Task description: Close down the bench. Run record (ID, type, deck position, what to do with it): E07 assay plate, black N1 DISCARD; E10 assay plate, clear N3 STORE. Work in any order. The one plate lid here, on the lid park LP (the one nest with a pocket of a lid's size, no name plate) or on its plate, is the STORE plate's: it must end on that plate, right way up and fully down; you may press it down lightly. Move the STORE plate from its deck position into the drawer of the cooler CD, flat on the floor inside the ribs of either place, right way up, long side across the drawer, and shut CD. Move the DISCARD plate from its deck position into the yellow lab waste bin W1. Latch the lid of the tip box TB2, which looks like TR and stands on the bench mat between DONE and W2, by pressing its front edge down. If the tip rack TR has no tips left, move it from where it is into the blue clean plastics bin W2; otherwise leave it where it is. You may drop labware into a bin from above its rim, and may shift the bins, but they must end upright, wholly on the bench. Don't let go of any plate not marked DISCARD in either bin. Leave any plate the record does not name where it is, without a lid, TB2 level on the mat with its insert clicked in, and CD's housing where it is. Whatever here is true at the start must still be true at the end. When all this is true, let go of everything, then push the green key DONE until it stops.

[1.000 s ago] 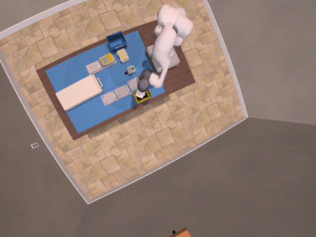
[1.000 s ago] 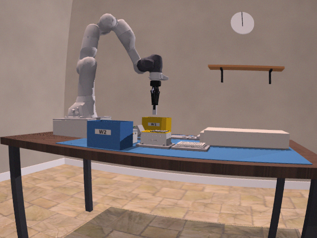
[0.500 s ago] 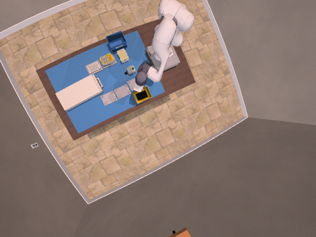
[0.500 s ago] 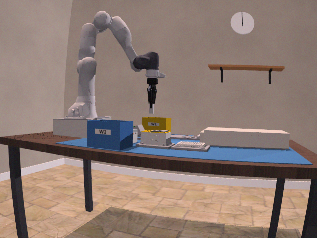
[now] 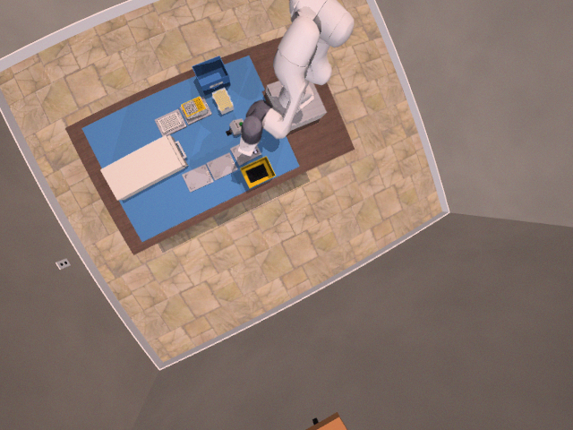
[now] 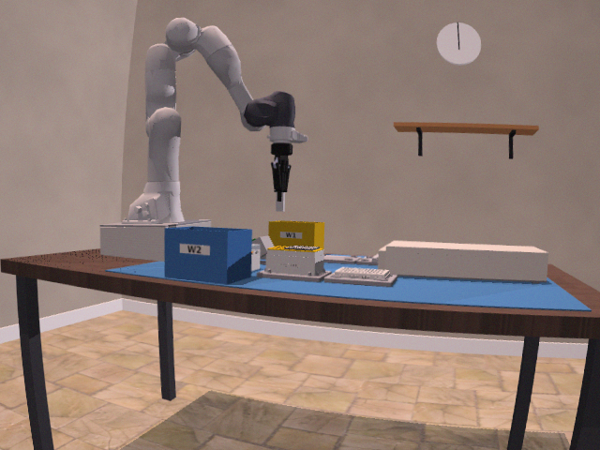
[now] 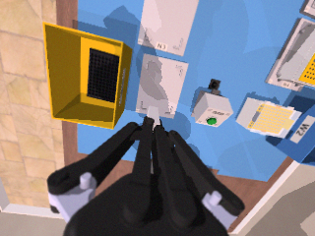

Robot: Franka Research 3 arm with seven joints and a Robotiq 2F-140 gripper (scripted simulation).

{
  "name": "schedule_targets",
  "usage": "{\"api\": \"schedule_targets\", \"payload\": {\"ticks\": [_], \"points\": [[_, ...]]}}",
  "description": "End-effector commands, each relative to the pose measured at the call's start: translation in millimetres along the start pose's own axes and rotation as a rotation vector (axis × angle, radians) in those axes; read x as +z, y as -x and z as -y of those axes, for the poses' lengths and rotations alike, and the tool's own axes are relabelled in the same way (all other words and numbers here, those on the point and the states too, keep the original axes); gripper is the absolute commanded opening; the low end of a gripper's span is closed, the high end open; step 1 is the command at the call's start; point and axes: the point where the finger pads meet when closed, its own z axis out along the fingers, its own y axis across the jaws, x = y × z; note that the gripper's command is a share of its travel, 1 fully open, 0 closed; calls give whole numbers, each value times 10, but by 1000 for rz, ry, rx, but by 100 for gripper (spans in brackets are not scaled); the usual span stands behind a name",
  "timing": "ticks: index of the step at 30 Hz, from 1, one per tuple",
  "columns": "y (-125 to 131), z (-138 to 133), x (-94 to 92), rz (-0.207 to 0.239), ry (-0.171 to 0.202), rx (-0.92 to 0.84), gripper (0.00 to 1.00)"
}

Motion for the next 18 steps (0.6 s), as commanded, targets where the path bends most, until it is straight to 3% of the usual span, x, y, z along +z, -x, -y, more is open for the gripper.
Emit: {"api": "schedule_targets", "payload": {"ticks": [1,18], "points": [[18,-141,-15,3,5,-26,0],[75,-728,-125,3,5,-26,0]]}}
